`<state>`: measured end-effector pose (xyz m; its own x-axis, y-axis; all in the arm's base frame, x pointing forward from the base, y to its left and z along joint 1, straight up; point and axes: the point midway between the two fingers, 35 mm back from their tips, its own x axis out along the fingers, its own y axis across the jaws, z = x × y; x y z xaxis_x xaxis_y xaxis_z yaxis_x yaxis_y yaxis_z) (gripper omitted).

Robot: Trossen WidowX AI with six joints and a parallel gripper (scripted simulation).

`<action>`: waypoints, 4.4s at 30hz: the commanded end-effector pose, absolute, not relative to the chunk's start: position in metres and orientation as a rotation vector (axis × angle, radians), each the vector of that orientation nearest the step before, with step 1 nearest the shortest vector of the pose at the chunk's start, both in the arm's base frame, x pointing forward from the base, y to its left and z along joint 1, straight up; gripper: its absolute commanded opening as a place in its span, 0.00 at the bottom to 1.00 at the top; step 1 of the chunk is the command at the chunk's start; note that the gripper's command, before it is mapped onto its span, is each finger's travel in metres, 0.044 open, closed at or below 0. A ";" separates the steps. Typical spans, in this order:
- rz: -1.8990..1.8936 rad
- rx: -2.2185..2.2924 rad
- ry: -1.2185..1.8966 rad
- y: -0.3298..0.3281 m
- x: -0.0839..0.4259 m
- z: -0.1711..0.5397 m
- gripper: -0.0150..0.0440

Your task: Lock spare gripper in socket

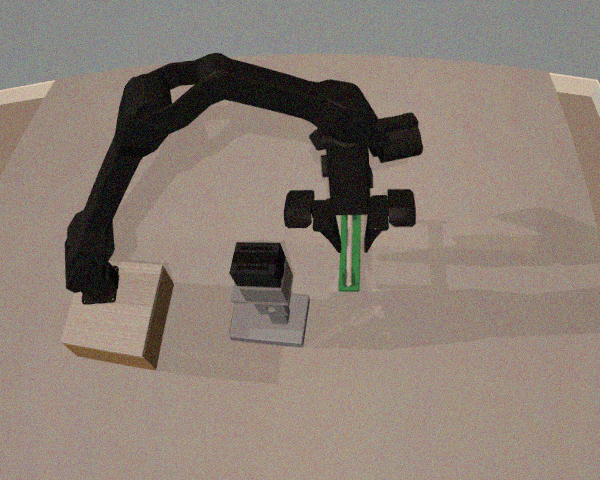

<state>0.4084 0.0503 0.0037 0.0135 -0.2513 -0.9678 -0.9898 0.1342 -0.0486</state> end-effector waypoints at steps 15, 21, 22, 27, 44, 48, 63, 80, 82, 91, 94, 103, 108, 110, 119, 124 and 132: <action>0.959 -1.290 1.443 0.050 0.405 -0.004 0.34; 0.959 -1.290 1.443 0.050 0.405 -0.004 0.25; 0.959 -1.290 1.443 0.050 0.405 -0.004 0.25; 0.959 -1.290 1.443 0.050 0.406 -0.003 0.25; 0.959 -1.290 1.442 0.050 0.404 0.054 0.25; 0.959 -1.290 1.442 0.050 0.403 0.065 0.25; 0.951 -1.274 1.458 0.050 0.398 0.060 0.25; 0.943 -1.251 1.469 0.058 0.350 0.073 0.25; 0.942 -1.249 1.470 0.059 0.344 0.074 0.25; 0.937 -1.237 1.476 0.060 0.317 0.077 0.25; 0.936 -1.235 1.477 0.061 0.312 0.078 0.25; 0.932 -1.231 1.476 0.061 0.314 0.048 0.25; 0.930 -1.229 1.476 0.061 0.313 0.028 0.25; 0.927 -1.229 1.474 0.061 0.313 0.025 0.25; 0.925 -1.228 1.472 0.056 0.313 0.028 0.25; 0.921 -1.230 1.470 0.054 0.310 0.026 0.25; 0.914 -1.233 1.465 0.050 0.310 0.027 0.25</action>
